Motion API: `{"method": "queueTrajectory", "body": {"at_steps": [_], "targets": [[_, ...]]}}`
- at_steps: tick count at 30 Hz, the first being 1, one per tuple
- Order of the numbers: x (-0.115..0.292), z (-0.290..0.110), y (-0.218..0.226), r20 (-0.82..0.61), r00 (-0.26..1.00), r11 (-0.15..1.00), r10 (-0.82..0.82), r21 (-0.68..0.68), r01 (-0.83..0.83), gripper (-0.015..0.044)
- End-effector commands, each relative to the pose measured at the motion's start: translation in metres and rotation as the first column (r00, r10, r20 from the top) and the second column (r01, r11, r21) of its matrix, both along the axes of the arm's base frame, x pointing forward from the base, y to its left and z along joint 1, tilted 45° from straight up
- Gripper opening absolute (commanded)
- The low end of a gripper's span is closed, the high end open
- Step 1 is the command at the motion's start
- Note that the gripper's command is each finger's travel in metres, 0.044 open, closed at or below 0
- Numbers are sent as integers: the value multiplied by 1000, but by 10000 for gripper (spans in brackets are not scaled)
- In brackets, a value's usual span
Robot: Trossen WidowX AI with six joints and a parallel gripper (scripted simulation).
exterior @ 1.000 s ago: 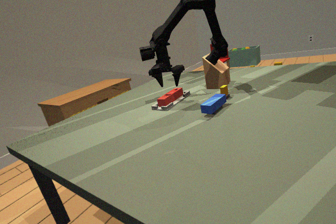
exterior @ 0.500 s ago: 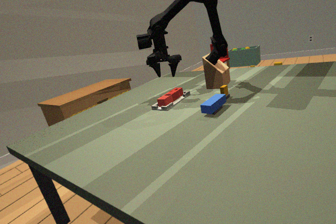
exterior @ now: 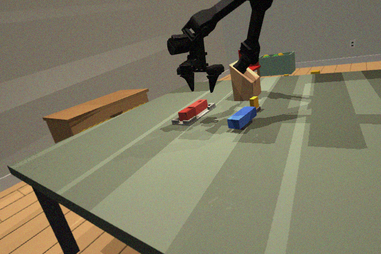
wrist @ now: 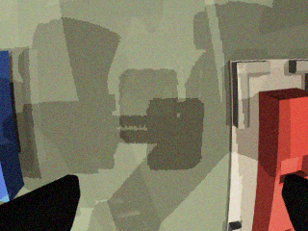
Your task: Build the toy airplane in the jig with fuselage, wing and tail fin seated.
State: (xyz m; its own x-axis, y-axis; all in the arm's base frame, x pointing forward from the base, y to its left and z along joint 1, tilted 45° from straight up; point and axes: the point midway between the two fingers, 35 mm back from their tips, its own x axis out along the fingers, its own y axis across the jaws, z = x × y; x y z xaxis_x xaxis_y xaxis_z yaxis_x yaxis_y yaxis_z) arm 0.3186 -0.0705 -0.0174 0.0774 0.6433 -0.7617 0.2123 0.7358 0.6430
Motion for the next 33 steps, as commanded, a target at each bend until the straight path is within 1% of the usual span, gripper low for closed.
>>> {"method": "queueTrajectory", "body": {"at_steps": [1,6,8,13,17,33], "targets": [[22,45,50,6,1000,1000,-7,21,7,440],[30,94,112,-2,1000,998,-4,69,5,440],[30,100,119,-4,1000,997,-3,75,3,440],[30,98,121,-4,1000,997,-3,75,3,440],[33,75,144,-3,1000,997,-3,76,3,440],[35,59,159,-3,1000,997,-3,77,3,440]]}}
